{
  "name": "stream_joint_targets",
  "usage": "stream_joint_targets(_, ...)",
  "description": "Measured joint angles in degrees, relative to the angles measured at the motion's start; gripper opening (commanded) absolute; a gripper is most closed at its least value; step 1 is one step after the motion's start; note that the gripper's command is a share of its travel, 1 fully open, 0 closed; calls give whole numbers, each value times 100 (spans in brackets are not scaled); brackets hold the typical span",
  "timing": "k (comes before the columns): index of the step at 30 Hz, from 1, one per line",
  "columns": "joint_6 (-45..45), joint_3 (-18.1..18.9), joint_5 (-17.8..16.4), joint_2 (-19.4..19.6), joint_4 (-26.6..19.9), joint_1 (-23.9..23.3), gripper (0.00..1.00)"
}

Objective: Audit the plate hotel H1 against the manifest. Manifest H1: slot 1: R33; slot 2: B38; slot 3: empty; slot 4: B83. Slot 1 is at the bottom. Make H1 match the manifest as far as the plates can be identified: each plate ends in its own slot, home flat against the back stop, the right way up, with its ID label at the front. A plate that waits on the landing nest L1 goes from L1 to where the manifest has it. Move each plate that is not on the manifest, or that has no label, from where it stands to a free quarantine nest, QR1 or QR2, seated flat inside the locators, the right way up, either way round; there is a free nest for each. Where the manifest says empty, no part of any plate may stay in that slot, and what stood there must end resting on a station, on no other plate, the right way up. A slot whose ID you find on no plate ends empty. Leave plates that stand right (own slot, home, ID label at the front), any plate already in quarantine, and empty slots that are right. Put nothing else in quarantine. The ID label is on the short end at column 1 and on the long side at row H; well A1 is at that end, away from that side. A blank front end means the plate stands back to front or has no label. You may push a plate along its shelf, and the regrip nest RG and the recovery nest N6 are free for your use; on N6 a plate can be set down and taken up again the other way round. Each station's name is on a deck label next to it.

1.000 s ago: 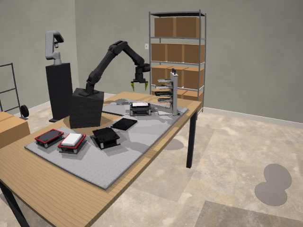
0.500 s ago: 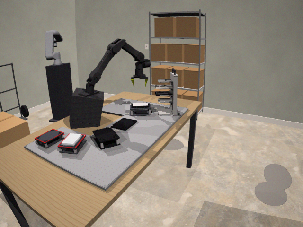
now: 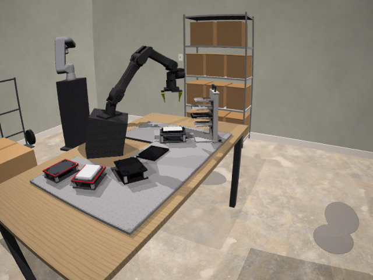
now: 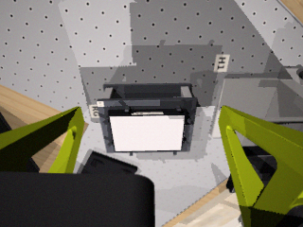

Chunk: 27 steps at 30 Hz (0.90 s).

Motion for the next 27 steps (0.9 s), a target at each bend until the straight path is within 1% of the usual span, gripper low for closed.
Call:
stream_joint_targets(11,50,308,7,-85,-437,35,100)
stream_joint_targets(14,186,179,-7,-210,-448,-11,100)
stream_joint_targets(19,549,-140,-26,-439,-398,-256,100)
stream_joint_targets(27,1091,-487,-76,-667,-275,-511,100)
